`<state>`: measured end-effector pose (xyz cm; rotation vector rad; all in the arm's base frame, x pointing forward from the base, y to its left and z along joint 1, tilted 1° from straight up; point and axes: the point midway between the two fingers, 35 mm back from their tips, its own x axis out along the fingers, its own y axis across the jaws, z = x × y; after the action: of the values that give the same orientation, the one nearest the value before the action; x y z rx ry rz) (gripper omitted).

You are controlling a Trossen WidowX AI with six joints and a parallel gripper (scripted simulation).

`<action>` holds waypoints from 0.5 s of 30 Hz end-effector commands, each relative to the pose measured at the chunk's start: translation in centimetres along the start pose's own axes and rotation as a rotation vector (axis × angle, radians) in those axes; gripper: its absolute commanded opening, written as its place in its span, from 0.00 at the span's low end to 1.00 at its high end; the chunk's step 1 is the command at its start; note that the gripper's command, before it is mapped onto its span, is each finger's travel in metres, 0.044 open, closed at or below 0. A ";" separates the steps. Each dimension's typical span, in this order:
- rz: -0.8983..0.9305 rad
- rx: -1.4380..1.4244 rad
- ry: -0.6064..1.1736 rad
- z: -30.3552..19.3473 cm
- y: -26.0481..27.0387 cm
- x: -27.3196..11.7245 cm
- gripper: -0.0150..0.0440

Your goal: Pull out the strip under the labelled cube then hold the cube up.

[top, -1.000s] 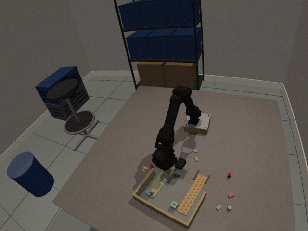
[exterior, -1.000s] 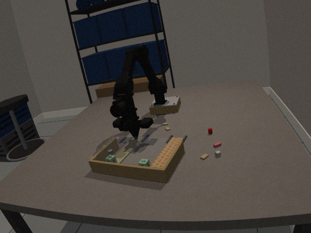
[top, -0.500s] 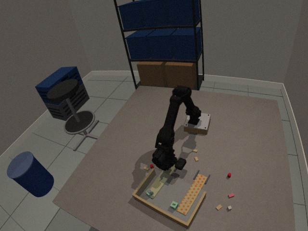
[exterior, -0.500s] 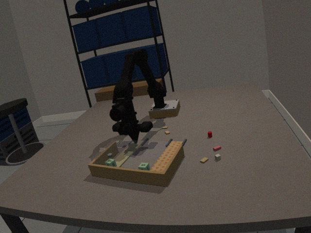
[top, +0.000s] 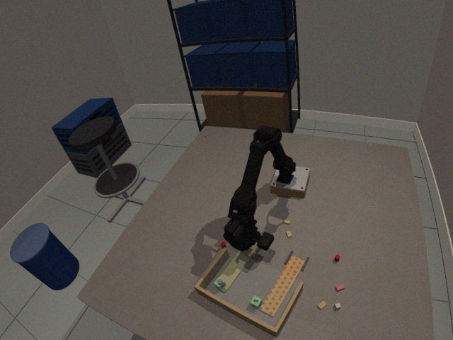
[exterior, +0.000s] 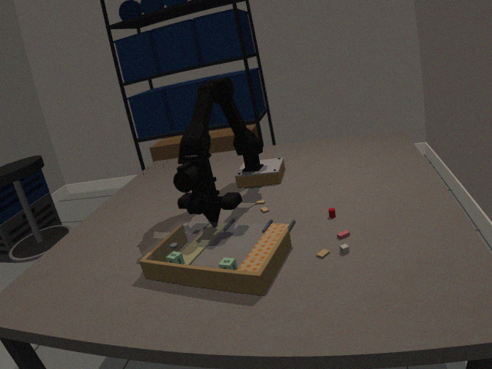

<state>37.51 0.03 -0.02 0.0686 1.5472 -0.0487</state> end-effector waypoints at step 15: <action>-0.003 0.004 -0.002 0.1 0.0 0.3 0.25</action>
<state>37.55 0.03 -0.09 0.0687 1.5463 -0.0487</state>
